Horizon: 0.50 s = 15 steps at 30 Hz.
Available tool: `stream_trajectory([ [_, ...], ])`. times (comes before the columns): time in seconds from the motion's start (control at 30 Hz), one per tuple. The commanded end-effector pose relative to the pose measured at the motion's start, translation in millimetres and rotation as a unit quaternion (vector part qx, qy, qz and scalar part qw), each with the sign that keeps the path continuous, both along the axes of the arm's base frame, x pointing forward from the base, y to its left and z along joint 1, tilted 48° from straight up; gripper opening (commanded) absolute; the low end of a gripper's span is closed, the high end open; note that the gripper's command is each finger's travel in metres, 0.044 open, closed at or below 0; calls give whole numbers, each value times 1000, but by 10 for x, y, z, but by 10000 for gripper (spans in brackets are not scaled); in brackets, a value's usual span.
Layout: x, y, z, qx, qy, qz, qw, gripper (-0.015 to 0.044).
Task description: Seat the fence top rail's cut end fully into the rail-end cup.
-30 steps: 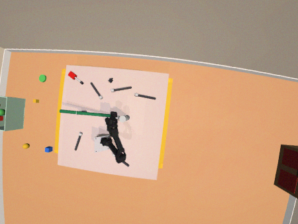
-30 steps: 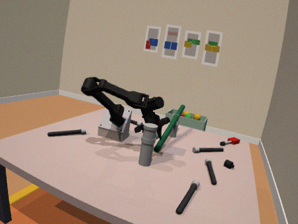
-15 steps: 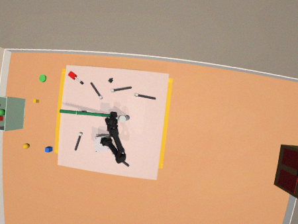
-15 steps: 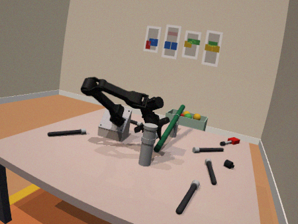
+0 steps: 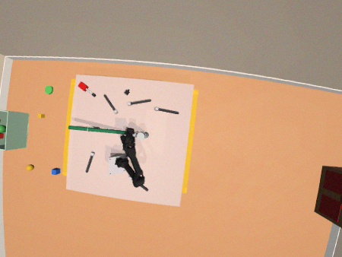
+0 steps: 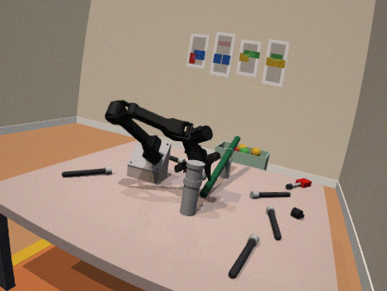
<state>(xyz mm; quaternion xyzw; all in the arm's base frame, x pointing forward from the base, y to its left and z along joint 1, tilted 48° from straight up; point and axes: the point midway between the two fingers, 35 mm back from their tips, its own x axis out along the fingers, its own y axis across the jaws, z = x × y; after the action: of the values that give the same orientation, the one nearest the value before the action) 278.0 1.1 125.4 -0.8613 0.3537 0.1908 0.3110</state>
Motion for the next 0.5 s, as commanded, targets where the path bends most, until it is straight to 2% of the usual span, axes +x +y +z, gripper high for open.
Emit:
stream_trajectory([
  [0.0,-6,38,-4,1,1,-2,1000,341],
  [0.13,-25,148,-19,3,3,-4,1000,440],
  [0.47,-95,445,-33,2,0,-7,1000,440],
])
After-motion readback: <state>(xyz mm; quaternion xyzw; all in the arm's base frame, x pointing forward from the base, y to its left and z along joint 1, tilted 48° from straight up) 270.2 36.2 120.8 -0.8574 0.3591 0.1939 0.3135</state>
